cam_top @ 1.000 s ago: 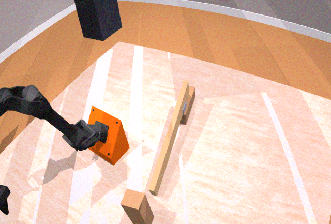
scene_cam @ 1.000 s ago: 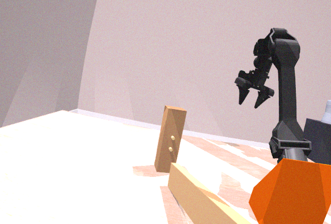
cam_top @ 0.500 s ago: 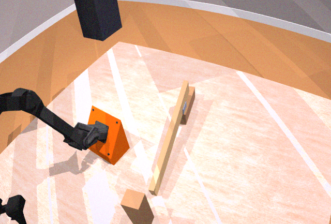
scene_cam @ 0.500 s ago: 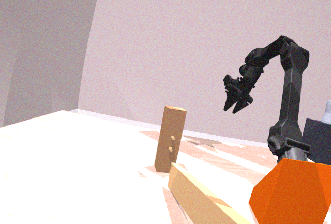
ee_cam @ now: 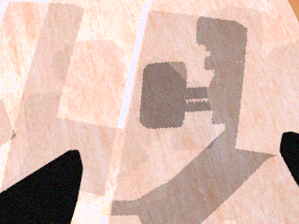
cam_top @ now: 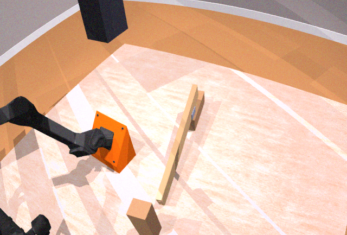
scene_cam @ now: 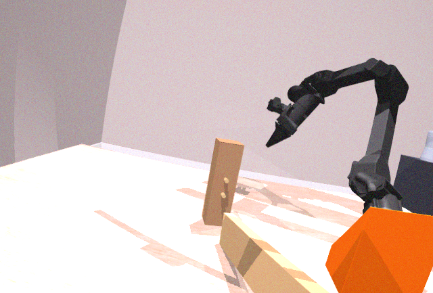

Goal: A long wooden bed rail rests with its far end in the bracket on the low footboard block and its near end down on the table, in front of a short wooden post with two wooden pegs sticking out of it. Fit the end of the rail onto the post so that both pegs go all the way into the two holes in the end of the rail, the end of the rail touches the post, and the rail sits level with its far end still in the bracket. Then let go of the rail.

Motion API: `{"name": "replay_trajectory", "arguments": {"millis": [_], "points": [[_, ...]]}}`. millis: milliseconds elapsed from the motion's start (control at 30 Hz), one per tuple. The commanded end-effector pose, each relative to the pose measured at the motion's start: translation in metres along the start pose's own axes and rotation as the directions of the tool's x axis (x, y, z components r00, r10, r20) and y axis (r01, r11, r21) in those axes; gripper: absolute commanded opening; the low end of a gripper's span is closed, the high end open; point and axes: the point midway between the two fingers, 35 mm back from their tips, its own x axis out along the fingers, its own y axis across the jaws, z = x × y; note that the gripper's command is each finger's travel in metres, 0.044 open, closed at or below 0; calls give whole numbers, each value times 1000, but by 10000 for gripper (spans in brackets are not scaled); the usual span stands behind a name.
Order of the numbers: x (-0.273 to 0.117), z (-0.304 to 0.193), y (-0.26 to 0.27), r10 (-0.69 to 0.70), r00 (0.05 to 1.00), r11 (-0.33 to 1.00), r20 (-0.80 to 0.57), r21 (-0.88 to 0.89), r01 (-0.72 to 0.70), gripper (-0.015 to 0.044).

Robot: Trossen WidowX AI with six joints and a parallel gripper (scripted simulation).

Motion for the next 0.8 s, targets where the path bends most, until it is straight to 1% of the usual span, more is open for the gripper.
{"name": "replay_trajectory", "arguments": {"millis": [0, 367, 567, 767], "points": [[17, 20, 16, 43, 998, 991, 42, -125, -37, 440], [56, 75, 78, 161, 982, 903, 100, -417, -106, 440], [70, 103, 123, 220, 969, 817, 113, -565, -120, 440], [75, 129, 173, 270, 955, 705, 125, -701, -108, 440]]}}
